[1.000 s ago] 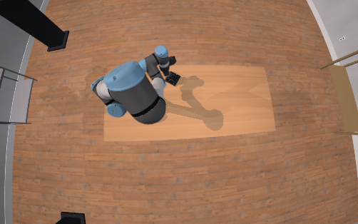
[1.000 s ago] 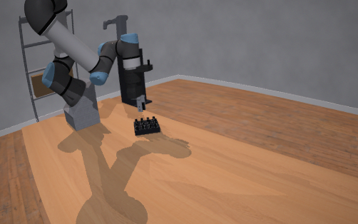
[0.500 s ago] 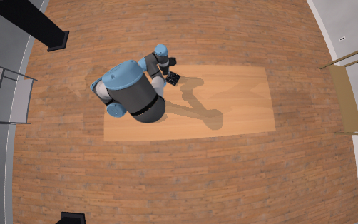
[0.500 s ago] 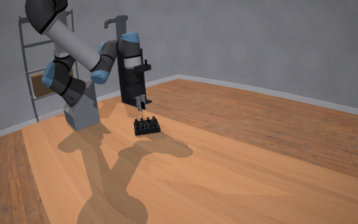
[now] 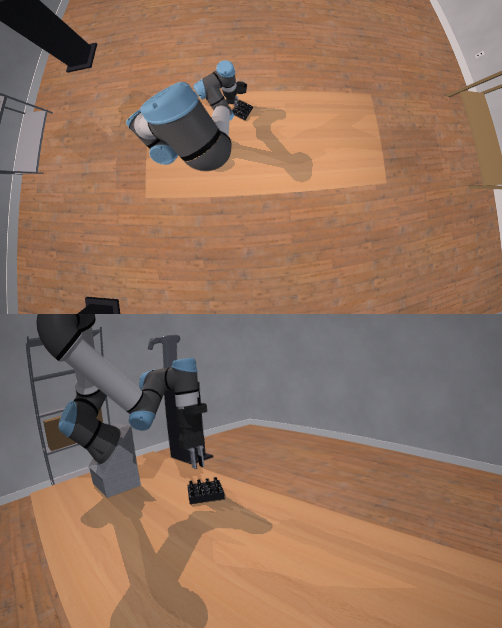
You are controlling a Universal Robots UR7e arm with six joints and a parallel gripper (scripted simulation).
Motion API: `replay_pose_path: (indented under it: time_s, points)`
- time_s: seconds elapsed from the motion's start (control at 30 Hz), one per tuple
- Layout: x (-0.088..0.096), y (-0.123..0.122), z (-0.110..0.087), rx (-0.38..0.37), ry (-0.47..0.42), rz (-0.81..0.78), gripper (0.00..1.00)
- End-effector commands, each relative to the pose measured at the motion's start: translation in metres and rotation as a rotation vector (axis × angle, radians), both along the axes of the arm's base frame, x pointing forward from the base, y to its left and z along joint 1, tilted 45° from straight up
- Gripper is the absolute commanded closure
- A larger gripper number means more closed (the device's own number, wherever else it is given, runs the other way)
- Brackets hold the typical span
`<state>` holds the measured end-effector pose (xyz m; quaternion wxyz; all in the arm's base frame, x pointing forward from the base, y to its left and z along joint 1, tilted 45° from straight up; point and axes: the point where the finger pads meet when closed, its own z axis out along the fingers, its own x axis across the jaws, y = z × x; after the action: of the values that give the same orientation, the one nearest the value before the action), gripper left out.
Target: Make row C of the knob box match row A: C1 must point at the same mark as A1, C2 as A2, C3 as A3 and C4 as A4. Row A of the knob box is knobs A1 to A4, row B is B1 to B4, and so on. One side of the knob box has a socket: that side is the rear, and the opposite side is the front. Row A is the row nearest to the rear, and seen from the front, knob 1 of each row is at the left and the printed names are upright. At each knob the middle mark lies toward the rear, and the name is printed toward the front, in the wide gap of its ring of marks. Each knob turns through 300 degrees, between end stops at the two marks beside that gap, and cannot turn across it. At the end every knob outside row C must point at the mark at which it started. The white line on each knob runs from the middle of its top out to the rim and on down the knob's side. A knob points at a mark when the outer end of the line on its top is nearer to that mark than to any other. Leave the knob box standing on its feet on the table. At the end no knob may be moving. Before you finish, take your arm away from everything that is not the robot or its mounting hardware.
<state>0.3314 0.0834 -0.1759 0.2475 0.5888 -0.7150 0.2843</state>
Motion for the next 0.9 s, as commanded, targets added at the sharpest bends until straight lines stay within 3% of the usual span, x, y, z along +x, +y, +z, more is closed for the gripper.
replay_pose_path:
  time_s: [0.0,0.5,0.87]
  points:
    - [-0.0004,0.0023,0.0008,-0.012,-0.106,-0.115,0.54]
    - [-0.0041,0.0041,0.0032,-0.017,-0.27,-0.281,0.54]
    - [-0.0046,0.0042,0.0037,-0.018,-0.298,-0.31,0.54]
